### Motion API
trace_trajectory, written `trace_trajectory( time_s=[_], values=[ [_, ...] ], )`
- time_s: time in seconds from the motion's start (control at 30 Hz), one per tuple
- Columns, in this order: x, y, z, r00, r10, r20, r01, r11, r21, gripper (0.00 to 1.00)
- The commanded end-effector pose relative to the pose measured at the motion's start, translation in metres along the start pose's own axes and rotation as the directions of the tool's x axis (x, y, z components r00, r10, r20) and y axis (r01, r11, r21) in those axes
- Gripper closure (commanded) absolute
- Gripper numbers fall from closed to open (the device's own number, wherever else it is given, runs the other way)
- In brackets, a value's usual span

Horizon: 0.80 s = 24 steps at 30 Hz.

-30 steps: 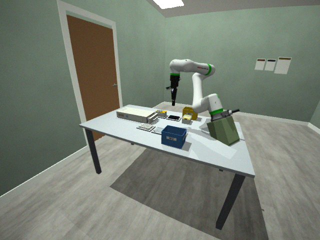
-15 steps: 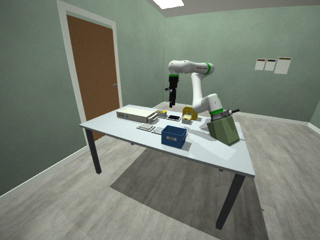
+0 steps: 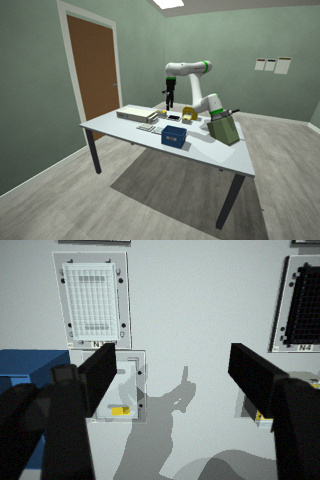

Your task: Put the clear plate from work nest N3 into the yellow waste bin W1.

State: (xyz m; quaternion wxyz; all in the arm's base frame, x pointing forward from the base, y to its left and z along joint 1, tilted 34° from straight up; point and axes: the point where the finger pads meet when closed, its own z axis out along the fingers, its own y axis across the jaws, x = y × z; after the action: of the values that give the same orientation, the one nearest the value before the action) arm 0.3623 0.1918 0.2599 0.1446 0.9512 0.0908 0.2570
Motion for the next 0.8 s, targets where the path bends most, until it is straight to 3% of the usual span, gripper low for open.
trace_trajectory(
  time_s=[0.0,0.77],
  values=[
    [0.006,-0.018,0.009,1.000,0.000,-0.001,0.000,1.000,0.000,0.30],
    [0.023,-0.085,0.041,1.000,0.000,-0.001,0.000,1.000,0.001,0.30]
  ],
)
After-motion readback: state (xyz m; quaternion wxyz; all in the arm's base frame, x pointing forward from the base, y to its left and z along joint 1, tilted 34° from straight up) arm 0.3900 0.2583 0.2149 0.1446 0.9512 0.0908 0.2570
